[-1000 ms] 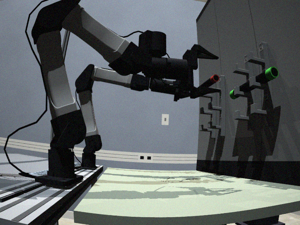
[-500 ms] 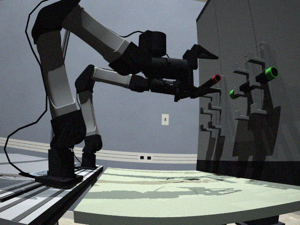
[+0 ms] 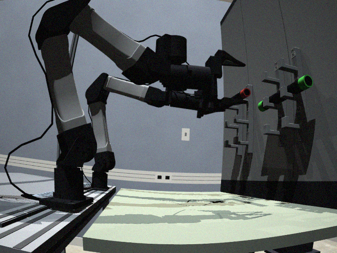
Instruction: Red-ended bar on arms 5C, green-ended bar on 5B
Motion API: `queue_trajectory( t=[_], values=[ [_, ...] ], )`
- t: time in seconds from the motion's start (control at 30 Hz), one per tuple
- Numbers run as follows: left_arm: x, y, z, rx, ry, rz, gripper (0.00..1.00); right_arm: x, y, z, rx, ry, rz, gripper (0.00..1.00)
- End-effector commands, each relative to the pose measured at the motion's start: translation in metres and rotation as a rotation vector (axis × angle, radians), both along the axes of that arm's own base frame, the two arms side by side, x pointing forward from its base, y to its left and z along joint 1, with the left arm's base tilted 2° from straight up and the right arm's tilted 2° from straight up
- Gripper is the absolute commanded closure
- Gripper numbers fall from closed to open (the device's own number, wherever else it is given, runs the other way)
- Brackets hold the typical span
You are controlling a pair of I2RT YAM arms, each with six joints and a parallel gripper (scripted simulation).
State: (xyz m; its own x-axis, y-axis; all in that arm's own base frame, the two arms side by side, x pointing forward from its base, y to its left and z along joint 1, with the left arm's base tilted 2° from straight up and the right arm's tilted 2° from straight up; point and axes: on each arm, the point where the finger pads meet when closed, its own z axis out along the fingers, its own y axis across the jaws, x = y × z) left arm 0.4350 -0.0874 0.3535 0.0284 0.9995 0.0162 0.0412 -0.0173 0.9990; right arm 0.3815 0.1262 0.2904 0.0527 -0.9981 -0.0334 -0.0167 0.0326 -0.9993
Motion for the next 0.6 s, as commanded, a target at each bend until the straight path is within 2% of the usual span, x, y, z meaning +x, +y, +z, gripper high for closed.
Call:
queue_trajectory(
  t=[0.0,0.57],
  values=[
    [-0.001,-0.004,0.014,-0.036,-0.077,0.019,1.0,0.0,-0.001,-0.011,-0.018,0.013,-0.009,0.0],
    [-0.001,-0.033,0.001,-0.036,-0.077,0.019,1.0,0.0,-0.001,-0.011,-0.018,0.013,-0.009,0.0]
  ],
)
